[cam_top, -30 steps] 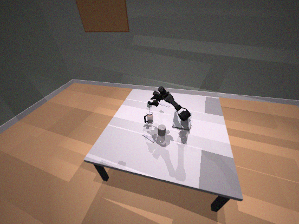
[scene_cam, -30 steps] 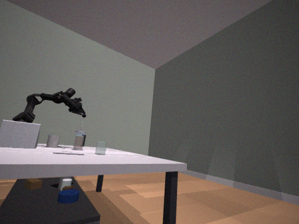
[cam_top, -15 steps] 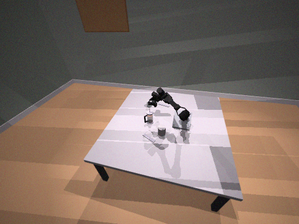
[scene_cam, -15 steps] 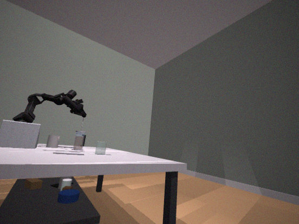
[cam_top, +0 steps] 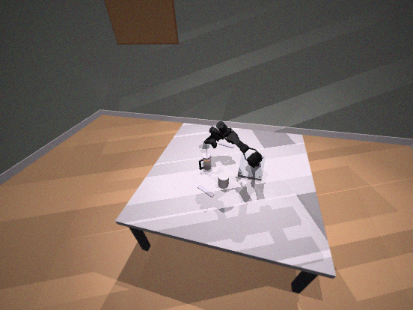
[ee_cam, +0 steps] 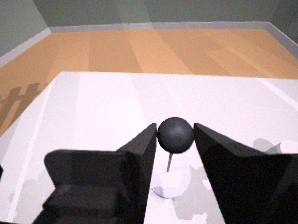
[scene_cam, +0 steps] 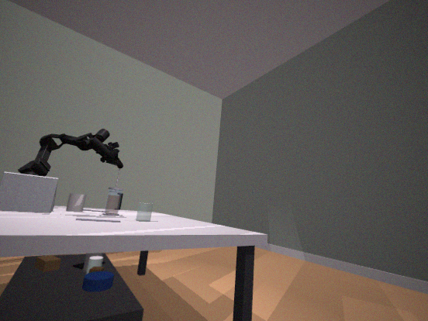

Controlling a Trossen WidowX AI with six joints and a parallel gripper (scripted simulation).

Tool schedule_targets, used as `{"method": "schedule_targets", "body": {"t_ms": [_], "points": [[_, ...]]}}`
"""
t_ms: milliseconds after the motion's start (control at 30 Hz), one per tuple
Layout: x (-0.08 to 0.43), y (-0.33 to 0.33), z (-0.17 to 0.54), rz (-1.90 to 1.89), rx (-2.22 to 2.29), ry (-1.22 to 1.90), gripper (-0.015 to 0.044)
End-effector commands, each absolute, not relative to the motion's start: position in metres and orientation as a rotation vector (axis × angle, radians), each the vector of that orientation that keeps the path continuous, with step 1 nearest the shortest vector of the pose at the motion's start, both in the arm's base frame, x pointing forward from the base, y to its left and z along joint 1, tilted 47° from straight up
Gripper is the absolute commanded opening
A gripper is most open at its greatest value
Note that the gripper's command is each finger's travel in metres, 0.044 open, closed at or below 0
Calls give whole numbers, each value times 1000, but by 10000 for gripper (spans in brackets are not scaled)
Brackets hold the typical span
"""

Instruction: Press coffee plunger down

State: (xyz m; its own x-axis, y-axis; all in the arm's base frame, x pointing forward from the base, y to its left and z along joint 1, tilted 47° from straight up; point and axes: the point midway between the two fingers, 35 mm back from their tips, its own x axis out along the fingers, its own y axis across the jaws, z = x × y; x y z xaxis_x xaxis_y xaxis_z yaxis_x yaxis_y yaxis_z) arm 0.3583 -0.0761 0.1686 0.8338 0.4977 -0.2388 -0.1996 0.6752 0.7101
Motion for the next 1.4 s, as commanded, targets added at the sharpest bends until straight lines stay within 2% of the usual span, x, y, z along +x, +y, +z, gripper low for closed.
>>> {"method": "schedule_targets", "body": {"t_ms": [0,1367], "points": [[358,-76,168,404,734,440,131],[367,-33,120,402,730,446,131]]}}
